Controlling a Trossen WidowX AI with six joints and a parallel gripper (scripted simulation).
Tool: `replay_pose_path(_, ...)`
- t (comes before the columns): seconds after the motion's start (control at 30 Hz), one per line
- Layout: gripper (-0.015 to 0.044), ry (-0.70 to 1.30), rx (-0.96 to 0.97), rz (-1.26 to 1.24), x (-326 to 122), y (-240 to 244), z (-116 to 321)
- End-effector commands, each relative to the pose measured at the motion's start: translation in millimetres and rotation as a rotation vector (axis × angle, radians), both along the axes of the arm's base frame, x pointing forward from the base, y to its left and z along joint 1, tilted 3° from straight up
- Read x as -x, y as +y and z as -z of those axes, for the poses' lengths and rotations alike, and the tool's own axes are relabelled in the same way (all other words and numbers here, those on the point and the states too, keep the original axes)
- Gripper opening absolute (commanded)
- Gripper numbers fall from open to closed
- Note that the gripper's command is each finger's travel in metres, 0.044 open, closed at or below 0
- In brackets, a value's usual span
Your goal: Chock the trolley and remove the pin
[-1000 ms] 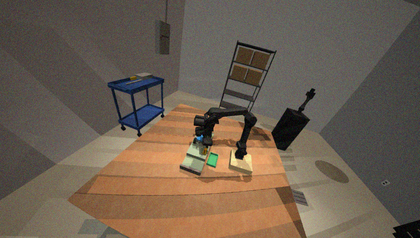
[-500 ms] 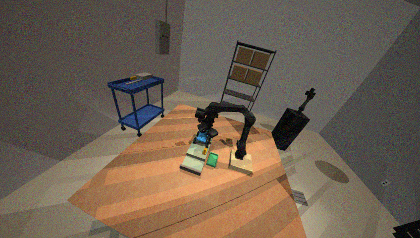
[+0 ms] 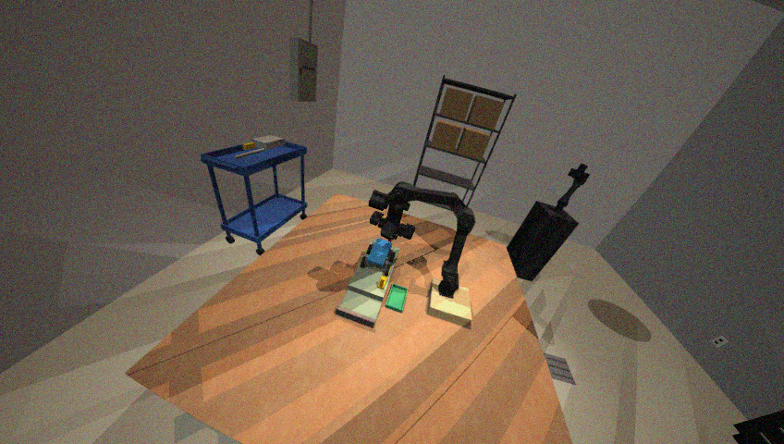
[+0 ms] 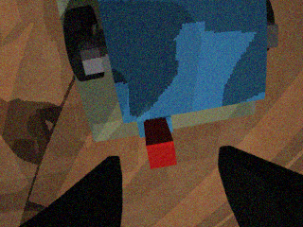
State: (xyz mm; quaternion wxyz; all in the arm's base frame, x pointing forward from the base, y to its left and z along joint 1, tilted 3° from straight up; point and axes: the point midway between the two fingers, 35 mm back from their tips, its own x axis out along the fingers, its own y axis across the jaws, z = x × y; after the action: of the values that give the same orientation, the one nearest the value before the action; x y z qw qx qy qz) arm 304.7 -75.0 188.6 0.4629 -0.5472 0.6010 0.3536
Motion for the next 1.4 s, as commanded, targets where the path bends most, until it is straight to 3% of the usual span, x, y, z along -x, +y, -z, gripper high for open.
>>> replay_pose_path(0.0,0.0190,0.043,0.017,-0.086,3,-12,-4)
replay_pose_path(1.37,0.0190,0.043,0.019,-0.086,1,-27,36)
